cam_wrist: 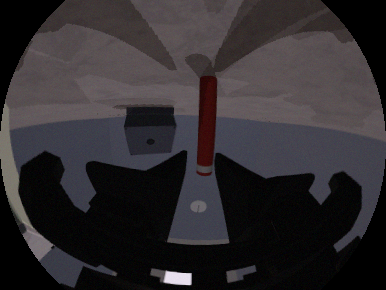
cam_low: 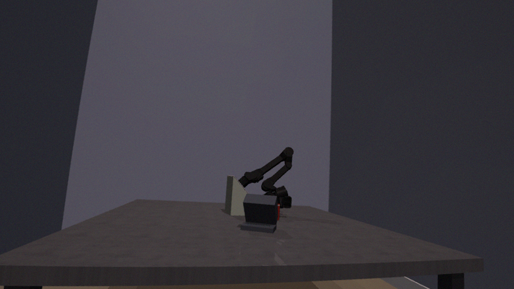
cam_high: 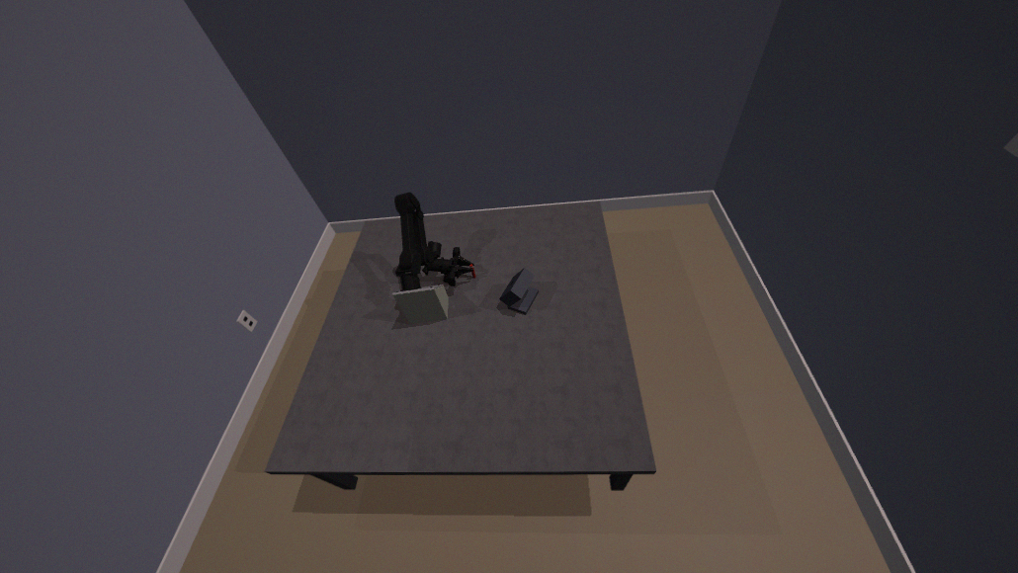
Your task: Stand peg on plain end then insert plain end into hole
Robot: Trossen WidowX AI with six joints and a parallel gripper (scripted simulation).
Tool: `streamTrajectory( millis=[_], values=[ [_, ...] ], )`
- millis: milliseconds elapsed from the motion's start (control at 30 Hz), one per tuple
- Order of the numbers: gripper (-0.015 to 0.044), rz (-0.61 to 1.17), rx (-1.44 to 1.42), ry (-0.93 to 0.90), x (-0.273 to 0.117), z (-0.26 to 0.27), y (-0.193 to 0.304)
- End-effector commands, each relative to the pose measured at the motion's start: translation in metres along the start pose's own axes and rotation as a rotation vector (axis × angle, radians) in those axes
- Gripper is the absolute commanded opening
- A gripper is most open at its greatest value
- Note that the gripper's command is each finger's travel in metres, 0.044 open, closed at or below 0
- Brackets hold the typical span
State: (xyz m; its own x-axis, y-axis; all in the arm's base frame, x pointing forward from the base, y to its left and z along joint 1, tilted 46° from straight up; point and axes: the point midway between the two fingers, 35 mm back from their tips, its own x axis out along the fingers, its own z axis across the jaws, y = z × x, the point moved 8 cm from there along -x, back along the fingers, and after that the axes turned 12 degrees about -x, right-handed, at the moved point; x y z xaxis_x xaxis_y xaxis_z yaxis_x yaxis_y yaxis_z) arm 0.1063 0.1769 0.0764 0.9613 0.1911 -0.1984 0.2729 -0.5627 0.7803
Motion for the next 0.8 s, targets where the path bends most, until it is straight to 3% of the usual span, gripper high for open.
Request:
streamTrajectory(
  millis=[0, 567, 767],
  values=[
    [0.0130, 0.000, 0.000, 0.000, 0.0000, 0.0001, 0.0001],
    [0.0130, 0.000, 0.000, 0.000, 0.0000, 0.0001, 0.0001],
    [0.0288, 0.000, 0.000, 0.000, 0.0000, 0.0001, 0.0001]
  ],
)
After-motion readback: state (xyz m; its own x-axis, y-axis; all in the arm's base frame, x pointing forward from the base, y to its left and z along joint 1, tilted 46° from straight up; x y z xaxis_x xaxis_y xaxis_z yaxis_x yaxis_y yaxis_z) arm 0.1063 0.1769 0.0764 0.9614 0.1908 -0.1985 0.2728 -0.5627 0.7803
